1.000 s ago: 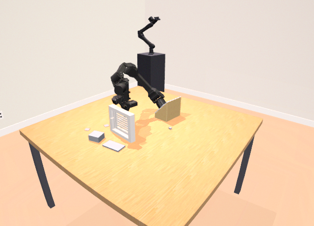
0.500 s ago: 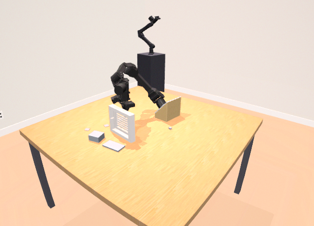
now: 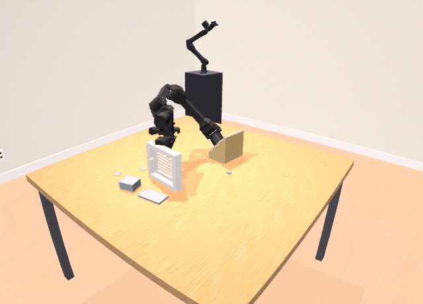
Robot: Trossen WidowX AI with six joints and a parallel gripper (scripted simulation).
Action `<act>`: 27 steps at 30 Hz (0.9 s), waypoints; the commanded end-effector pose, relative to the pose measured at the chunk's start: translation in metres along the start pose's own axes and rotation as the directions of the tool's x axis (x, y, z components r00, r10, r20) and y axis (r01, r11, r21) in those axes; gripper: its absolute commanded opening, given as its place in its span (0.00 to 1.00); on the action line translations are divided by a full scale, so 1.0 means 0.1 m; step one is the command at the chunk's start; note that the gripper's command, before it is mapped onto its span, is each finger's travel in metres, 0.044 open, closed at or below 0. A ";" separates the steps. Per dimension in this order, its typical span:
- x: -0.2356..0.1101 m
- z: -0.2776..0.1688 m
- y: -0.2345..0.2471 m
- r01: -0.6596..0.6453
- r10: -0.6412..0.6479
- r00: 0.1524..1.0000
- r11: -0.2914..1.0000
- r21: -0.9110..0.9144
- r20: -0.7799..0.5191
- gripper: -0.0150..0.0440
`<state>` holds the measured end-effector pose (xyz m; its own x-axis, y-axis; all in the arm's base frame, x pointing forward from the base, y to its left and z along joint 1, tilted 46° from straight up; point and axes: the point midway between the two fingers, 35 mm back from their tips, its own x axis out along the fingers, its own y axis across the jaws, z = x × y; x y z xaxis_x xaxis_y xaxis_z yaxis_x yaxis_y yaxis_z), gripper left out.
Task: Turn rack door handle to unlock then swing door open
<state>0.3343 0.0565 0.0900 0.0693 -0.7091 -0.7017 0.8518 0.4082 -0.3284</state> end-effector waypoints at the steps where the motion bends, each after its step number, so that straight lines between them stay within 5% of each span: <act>1: 0.00 0.00 0.00 0.001 -0.001 1.000 0.982 0.188 0.000 0.28; 15: 0.00 0.00 0.00 0.001 -0.001 1.000 0.644 0.765 0.000 0.28; 25: 0.00 0.00 0.00 0.001 -0.001 1.000 0.619 0.785 0.000 0.28; 27: 0.00 0.00 0.00 0.001 -0.001 1.000 0.619 0.785 0.000 0.37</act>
<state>0.3339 0.0566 0.0900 0.0681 -0.7101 -0.7008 0.9425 -0.1845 0.2786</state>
